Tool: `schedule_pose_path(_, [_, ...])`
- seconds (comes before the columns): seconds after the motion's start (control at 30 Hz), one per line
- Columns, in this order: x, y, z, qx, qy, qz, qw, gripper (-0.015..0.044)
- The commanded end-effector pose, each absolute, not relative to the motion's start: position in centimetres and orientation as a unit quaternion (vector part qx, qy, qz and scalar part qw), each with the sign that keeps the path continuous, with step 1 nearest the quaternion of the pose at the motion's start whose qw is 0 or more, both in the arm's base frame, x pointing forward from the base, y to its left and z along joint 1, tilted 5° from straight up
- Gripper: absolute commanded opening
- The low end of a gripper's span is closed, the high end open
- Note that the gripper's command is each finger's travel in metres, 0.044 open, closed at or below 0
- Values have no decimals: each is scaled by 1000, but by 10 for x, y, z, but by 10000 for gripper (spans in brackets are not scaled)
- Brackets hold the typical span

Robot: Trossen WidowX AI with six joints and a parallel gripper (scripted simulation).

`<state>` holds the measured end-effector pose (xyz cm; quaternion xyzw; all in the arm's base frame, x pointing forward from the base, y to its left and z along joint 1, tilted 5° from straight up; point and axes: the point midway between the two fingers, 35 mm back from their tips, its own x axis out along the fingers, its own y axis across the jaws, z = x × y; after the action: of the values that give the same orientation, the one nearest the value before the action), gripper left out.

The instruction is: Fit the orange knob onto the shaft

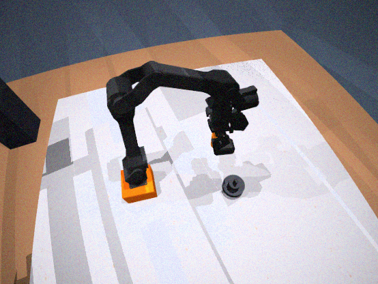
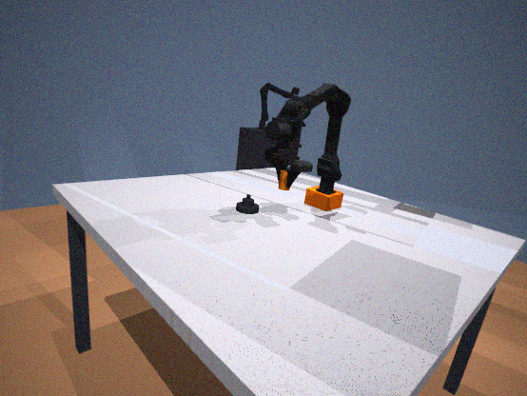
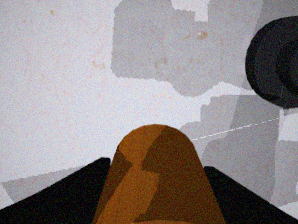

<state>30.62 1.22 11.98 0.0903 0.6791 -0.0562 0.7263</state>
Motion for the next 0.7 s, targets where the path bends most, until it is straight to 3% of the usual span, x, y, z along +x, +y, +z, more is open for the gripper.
schedule_pose_path(0.0, [313, 4, 119, 92, 676, -56, 729, 0])
schedule_pose_path(0.67, [330, -52, 104, 79, 678, -42, 730, 0])
